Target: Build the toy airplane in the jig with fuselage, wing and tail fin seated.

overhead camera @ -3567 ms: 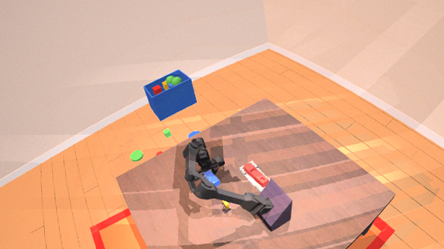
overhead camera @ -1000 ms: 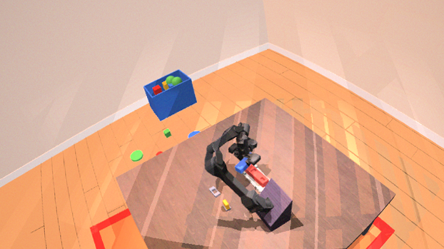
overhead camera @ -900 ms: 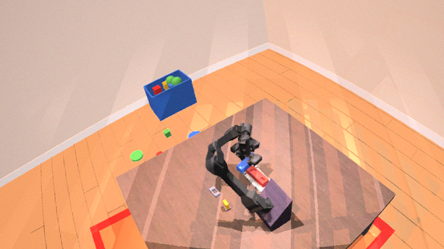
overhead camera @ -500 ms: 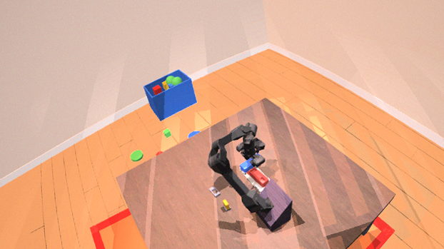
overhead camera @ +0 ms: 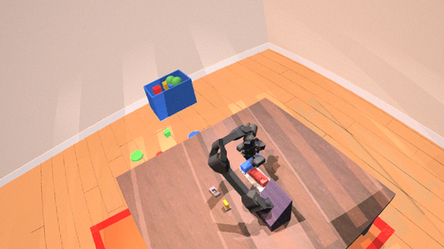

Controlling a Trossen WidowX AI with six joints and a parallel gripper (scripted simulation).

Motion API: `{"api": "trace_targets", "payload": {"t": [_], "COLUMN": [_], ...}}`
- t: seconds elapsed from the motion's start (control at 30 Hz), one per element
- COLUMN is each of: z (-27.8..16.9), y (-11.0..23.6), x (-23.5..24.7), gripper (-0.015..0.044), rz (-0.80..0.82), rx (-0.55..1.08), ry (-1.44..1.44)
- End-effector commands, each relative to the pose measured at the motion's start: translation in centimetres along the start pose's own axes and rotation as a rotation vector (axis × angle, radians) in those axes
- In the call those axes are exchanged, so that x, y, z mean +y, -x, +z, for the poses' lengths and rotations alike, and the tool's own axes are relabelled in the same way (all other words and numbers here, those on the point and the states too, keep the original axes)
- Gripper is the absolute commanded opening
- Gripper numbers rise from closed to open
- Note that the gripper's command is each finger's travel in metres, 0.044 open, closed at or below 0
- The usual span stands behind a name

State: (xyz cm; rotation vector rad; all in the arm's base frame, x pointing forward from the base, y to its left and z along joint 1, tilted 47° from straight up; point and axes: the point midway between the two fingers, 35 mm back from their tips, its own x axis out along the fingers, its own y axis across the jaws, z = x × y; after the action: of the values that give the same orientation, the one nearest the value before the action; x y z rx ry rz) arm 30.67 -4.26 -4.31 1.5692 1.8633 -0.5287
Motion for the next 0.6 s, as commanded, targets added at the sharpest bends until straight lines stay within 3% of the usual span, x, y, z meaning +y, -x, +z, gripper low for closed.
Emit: {"api": "trace_targets", "payload": {"t": [0.0, 0.57], "z": [0.3, 0.4], "y": [0.1, -1.8], "x": [-0.2, -0.2], "gripper": [0.0196, 0.0196], "rz": [-0.001, -0.001], "rx": [-0.005, -0.005], "ry": [-0.006, -0.006]}}
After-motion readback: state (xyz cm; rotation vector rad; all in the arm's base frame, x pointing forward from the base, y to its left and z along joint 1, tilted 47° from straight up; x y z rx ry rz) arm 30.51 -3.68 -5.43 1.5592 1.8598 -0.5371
